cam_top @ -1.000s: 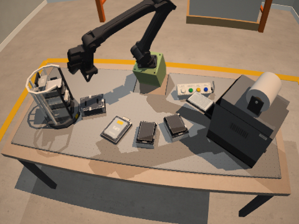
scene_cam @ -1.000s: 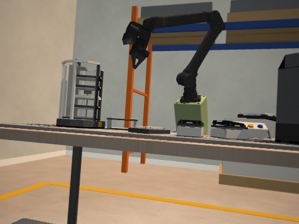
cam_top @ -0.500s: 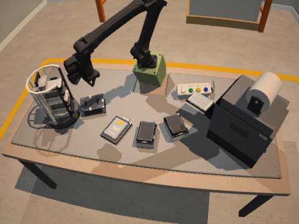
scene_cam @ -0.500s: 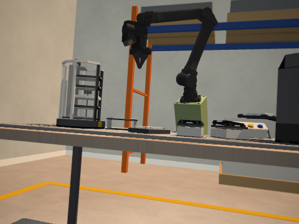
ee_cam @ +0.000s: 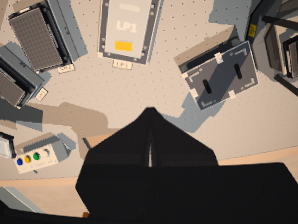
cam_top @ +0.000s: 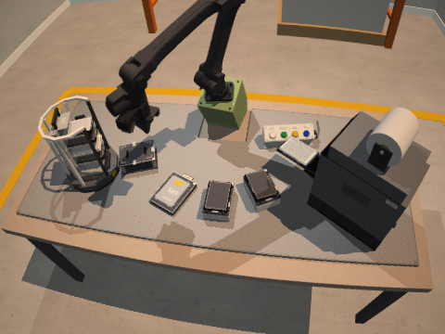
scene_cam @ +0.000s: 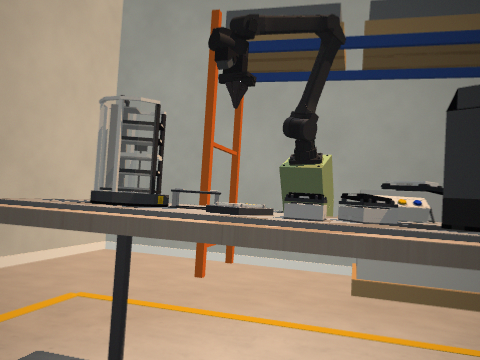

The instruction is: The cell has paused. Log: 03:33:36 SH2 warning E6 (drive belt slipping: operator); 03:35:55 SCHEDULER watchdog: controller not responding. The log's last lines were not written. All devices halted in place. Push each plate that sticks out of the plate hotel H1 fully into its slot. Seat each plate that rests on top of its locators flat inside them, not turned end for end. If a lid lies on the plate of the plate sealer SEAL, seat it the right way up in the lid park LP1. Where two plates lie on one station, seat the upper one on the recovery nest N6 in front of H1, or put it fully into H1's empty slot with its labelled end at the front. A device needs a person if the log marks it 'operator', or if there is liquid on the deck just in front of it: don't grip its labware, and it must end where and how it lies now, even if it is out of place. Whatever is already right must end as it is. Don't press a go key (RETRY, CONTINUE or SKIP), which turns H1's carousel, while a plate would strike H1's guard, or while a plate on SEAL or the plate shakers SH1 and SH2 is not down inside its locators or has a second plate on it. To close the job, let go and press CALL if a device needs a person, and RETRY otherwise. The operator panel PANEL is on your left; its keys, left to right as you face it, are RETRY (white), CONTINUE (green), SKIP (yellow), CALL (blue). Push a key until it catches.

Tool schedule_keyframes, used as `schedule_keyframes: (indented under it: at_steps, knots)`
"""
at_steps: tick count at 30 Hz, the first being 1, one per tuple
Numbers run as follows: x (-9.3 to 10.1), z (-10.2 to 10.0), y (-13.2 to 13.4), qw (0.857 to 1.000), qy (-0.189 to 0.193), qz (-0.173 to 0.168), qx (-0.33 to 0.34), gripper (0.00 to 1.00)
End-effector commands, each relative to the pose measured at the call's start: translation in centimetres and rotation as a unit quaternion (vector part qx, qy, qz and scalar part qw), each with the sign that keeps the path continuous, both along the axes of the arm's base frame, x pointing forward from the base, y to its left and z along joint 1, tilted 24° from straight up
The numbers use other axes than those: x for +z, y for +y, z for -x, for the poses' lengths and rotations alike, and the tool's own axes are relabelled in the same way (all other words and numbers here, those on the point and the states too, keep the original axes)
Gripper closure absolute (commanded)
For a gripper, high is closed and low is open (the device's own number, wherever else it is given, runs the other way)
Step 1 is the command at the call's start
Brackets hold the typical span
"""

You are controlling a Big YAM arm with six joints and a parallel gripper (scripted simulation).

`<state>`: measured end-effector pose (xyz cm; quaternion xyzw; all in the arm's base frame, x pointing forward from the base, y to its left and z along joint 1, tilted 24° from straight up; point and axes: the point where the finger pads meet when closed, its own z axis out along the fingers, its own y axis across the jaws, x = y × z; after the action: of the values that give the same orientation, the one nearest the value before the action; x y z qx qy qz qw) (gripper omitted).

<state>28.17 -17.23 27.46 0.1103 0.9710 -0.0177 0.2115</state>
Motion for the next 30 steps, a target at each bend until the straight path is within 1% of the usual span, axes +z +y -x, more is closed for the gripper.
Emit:
schedule_keyframes:
  at_steps: [1, 3, 4, 11, 14, 16, 18, 24, 25, 28, 30]
  knots:
    - [-0.5, -0.6, 0.4, 1.000, 0.006, 0.000, 0.004, 1.00]
    - [0.4, -0.7, 1.2, 1.000, -0.005, 0.007, 0.004, 1.00]
    - [1.1, -0.9, 1.4, 1.000, -0.013, 0.012, 0.004, 1.00]
    - [0.4, -2.0, 3.5, 1.000, -0.003, 0.004, 0.004, 1.00]
    - [1.2, -2.3, 4.5, 1.000, -0.012, 0.008, 0.004, 1.00]
    - [1.2, -2.3, 4.5, 1.000, -0.012, 0.008, 0.004, 1.00]
    - [1.4, -2.8, 5.0, 1.000, -0.013, 0.008, 0.004, 1.00]
    - [3.5, -4.2, 6.6, 0.999, -0.031, 0.013, 0.004, 1.00]
    - [3.5, -4.4, 6.9, 0.999, -0.030, 0.012, 0.004, 1.00]
    - [2.5, -4.7, 7.9, 1.000, -0.018, 0.007, 0.004, 1.00]
    - [3.1, -5.3, 8.5, 1.000, -0.023, 0.008, 0.004, 1.00]
